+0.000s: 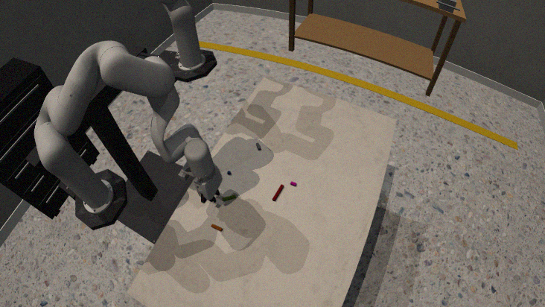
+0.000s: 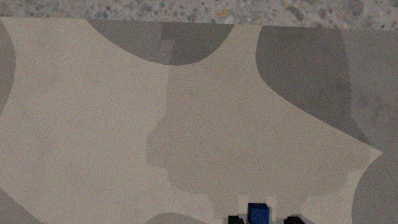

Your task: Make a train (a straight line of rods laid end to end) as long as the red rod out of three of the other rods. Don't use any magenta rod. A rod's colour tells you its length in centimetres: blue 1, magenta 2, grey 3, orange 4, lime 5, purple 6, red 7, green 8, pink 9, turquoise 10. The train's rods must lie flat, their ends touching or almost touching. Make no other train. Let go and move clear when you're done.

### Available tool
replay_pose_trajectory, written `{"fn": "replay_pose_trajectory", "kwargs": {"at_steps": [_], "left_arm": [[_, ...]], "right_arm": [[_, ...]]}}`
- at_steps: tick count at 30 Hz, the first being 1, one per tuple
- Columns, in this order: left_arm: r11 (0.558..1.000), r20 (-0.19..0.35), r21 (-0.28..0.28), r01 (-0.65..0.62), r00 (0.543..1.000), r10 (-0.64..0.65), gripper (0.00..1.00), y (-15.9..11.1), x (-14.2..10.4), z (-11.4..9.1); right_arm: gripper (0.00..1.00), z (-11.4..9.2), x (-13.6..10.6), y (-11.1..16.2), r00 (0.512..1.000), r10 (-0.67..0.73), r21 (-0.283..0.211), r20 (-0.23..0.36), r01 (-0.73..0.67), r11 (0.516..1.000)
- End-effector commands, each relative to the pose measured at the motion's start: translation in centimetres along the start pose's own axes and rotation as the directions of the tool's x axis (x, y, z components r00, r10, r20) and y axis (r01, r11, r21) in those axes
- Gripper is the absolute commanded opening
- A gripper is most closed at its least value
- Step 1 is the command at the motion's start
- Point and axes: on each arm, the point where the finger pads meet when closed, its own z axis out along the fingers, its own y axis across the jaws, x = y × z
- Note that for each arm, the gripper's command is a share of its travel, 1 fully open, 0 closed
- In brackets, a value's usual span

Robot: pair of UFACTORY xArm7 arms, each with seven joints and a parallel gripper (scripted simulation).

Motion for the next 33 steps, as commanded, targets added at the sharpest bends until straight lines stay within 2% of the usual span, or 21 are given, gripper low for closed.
{"fn": "replay_pose_trajectory", "kwargs": {"at_steps": [1,33], "left_arm": [[1.000,-0.005,-0.001,0.000,1.000,0.000,1.00,0.0,0.1,-0.2],[1.000,-0.005,-0.001,0.000,1.000,0.000,1.00,0.0,0.1,-0.2]], "right_arm": [[0.26,-0.1,-0.1,0.1,1.000,0.000,-0.002,0.003,0.000,1.000],[0.26,1.0,-0.1,0.1,1.000,0.000,-0.002,0.003,0.000,1.000]]}}
